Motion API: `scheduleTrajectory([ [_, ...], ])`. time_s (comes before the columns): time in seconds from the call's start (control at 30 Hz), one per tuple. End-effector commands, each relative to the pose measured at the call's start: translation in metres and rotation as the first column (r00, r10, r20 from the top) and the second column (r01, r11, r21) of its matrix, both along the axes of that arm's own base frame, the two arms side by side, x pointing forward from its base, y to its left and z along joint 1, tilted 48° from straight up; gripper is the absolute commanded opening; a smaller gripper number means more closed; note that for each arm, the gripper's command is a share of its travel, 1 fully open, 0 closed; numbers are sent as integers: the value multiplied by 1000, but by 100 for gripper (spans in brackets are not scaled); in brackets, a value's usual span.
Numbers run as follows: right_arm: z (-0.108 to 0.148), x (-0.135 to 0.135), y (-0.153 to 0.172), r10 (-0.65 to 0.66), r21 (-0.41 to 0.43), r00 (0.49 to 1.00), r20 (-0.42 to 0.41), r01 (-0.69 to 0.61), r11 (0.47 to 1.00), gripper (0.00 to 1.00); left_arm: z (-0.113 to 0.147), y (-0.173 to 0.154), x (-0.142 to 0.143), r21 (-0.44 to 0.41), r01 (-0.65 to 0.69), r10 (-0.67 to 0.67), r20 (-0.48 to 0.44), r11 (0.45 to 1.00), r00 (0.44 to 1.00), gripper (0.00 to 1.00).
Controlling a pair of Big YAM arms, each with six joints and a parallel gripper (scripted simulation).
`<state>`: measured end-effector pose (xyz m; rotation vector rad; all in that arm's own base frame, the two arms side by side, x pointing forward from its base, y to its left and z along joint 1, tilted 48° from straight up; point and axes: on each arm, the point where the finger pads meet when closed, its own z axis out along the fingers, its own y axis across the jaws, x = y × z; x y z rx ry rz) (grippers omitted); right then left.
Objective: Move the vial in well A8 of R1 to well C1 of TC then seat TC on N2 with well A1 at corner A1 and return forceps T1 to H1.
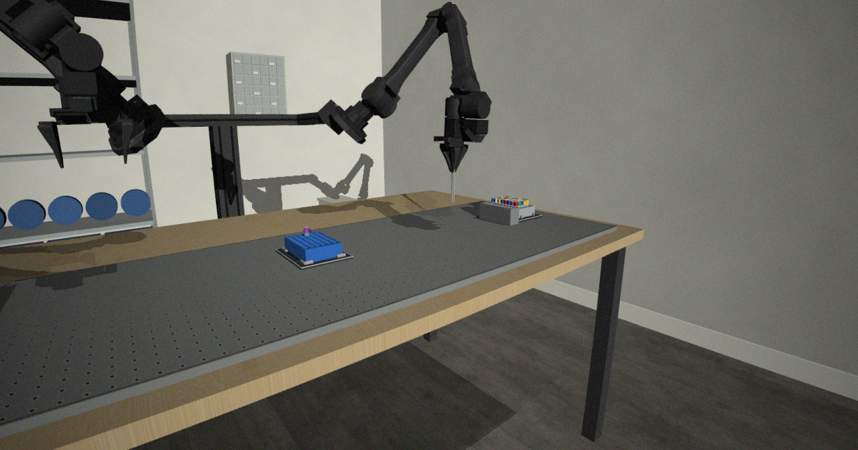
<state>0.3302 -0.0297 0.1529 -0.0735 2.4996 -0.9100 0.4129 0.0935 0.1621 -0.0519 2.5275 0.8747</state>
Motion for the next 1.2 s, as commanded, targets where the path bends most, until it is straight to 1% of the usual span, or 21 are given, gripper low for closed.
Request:
scheduleTrajectory([
  [0.0, 8, 5, 2, -4, 7, 1000, 19, 4, 1000, 100, 19, 8, 3, 6, 3, -3, 17, 1000, 1000, 7],
  [0.1, 8, 5, 2, -4, 7, 1000, 19, 4, 1000, 100, 16, 8, 4, 6, 4, -4, 6, 1000, 1000, 7],
  [0.17, 8, 5, 2, -4, 7, 1000, 19, 4, 1000, 100, 25, 12, 4, 6, 3, -3, 22, 1000, 1000, 7],
  [0.47, 8, 5, 2, -4, 7, 1000, 19, 4, 1000, 100, 32, 23, 4, 7, 3, -3, 14, 1000, 1000, 7],
  [0.57, 8, 5, 2, -4, 7, 1000, 19, 4, 1000, 100, 39, 27, 3, 8, 3, -3, 23, 1000, 1000, 7],
  [0.63, 8, 5, 2, -4, 7, 1000, 19, 4, 1000, 100, 39, 27, 3, 8, 3, -3, 23, 1000, 1000, 7],
  [0.67, 8, 5, 2, -4, 7, 1000, 19, 4, 1000, 100, 32, 28, 3, 7, 4, -4, 3, 1000, 1000, 7],
  [0.77, 8, 5, 2, -4, 7, 1000, 19, 4, 1000, 100, 44, 32, 2, 8, 3, -3, 24, 1000, 1000, 7],
  [1.0, 8, 5, 2, -4, 7, 1000, 19, 4, 1000, 100, 48, 41, 1, 9, 3, -3, 14, 1000, 1000, 7],
  [1.17, 8, 5, 2, -4, 7, 1000, 19, 4, 1000, 100, 57, 46, 0, 11, 3, -3, 25, 1000, 1000, 7],
])
